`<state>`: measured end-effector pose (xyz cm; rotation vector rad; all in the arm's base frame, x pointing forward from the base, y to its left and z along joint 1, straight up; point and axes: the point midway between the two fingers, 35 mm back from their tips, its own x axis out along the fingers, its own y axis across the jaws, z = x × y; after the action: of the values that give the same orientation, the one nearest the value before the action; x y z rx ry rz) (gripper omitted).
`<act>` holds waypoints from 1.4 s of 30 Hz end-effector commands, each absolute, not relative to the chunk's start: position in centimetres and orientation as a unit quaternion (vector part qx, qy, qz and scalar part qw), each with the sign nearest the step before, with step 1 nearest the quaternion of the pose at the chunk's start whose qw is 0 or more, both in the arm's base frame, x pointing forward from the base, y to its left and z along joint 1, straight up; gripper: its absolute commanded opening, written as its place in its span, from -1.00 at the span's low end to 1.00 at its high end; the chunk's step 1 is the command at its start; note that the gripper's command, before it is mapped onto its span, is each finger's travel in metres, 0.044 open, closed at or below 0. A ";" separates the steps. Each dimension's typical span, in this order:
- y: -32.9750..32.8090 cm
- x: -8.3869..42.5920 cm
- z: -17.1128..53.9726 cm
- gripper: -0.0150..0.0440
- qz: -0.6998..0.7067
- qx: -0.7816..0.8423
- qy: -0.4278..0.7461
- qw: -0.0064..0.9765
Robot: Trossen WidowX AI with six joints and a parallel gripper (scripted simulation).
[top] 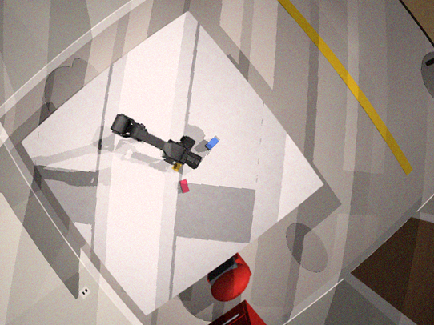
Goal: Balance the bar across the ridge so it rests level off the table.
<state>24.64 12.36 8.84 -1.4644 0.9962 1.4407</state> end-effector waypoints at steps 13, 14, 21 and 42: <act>12.4 24.6 8.8 0.58 0.574 -0.583 0.397 0.416; 12.4 24.6 8.8 0.67 0.574 -0.583 0.397 0.416; 12.4 24.7 9.0 1.00 0.574 -0.583 0.397 0.416; 12.2 24.4 18.8 1.00 0.574 -0.583 0.397 0.416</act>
<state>24.46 12.28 18.70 -1.4652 0.9929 1.4385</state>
